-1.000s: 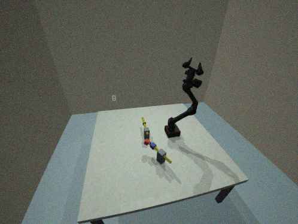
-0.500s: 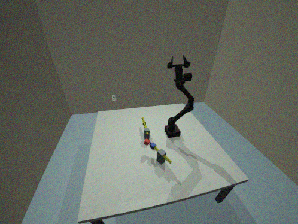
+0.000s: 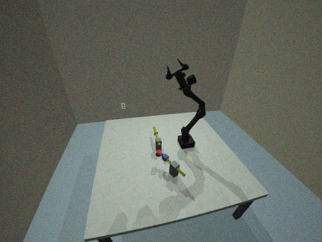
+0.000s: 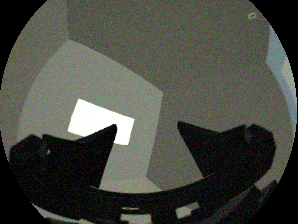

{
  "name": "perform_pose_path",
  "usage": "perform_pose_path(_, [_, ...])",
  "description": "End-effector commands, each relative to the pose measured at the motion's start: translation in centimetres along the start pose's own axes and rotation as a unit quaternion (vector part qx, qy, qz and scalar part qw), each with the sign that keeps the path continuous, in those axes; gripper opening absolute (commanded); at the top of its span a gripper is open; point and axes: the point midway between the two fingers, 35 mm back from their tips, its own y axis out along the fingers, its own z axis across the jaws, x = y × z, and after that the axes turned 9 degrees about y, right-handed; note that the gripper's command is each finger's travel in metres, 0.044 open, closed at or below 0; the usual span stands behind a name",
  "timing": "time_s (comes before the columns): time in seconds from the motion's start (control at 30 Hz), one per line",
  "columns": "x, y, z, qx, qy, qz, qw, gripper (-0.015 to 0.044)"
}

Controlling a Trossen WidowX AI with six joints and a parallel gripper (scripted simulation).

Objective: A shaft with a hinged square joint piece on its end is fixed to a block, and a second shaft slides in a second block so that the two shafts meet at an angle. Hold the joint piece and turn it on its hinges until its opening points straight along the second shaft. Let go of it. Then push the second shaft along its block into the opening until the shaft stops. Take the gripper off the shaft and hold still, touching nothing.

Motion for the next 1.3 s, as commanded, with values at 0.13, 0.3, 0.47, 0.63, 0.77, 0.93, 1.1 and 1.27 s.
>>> perform_pose_path(0.13, [-1.9,0.5,-7.2,-0.103,-0.064,0.035,0.992,0.044])
perform_pose_path(0.3, [-3.1,0.1,-12.1,-0.17,-0.106,0.064,0.978,0.044])
perform_pose_path(0.47, [-4.3,-0.9,-16.5,-0.23,-0.144,0.095,0.958,0.044])
perform_pose_path(0.63, [-5.4,-2.2,-20.8,-0.289,-0.184,0.133,0.93,0.044])
perform_pose_path(0.77, [-6.1,-3.6,-24.1,-0.332,-0.217,0.164,0.903,0.044])
perform_pose_path(0.93, [-6.9,-5.5,-27.7,-0.382,-0.257,0.204,0.864,0.044])
perform_pose_path(1.1, [-7.6,-7.9,-31.1,-0.426,-0.292,0.246,0.82,0.044])
perform_pose_path(1.27, [-8.1,-10.5,-34.1,-0.466,-0.324,0.29,0.77,0.044])
